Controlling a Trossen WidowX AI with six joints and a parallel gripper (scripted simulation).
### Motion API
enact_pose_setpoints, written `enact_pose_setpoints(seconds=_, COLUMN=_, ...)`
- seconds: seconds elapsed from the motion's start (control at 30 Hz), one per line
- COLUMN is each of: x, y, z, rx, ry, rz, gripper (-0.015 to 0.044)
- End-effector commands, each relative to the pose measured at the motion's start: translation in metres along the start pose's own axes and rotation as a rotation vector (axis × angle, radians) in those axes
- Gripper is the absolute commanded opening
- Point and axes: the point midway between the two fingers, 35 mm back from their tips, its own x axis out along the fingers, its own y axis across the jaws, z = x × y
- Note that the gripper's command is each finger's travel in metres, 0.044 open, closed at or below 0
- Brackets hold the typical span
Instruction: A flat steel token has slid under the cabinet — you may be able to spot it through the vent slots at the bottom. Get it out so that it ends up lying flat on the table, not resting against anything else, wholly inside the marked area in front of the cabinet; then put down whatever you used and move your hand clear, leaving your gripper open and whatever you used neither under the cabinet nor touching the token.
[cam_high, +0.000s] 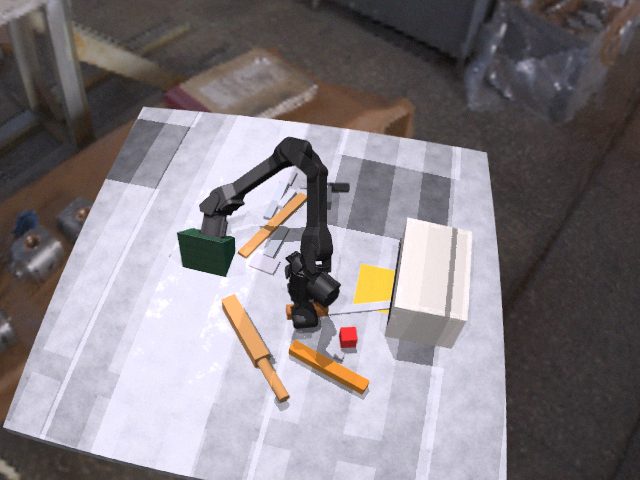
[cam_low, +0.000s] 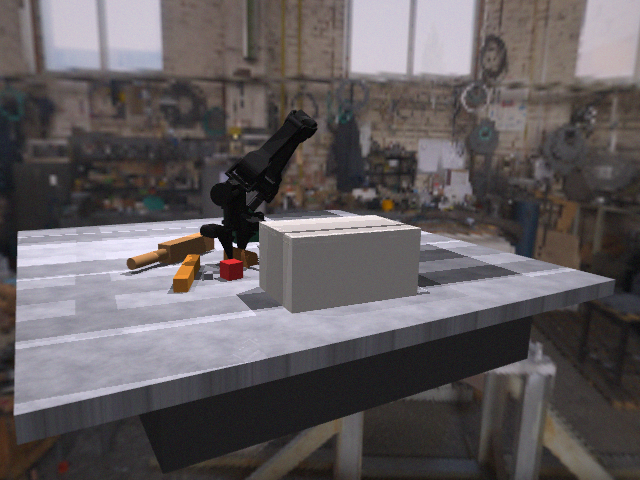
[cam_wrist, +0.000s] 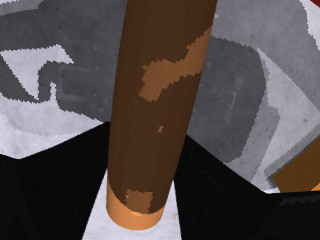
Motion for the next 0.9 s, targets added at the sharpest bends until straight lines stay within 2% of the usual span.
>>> enact_pose_setpoints(seconds=0.0, x=0.001, y=0.001, z=-0.012, rx=0.005, ry=0.003, rz=0.005, gripper=0.0000)
enact_pose_setpoints(seconds=0.63, x=0.000, y=-0.003, z=-0.047, rx=0.006, ry=0.005, rz=0.004, gripper=0.0000)
enact_pose_setpoints(seconds=0.87, x=-0.001, y=-0.004, z=-0.043, rx=0.006, ry=0.002, rz=0.001, gripper=0.0000)
